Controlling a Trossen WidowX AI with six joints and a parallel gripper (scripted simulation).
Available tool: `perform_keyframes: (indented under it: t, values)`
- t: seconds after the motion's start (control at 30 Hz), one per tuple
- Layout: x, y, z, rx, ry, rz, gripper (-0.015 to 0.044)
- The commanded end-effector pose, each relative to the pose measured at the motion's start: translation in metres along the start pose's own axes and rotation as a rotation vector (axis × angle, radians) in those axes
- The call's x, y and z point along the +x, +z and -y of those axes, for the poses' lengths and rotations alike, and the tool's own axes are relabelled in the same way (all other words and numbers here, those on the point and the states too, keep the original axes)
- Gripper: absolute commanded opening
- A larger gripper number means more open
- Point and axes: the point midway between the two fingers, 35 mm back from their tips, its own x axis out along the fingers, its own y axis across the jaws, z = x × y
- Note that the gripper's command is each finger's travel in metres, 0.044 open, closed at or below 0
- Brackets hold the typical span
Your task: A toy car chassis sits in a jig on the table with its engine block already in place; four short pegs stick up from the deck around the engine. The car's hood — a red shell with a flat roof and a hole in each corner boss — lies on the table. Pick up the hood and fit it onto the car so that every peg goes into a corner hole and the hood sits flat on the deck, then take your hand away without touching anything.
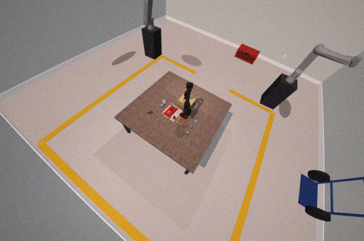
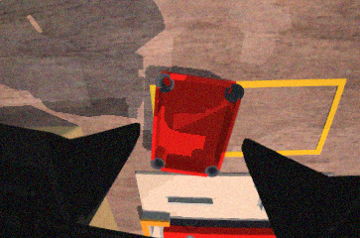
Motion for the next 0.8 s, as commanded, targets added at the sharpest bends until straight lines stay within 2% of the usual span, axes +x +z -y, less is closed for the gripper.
perform_keyframes:
  t: [0.0,0.77]
  values:
    - [0.002,-0.001,0.000,0.000,-0.001,-0.003,0.0440]
    - [0.014,-0.001,0.000,0.000,-0.001,-0.003,0.0440]
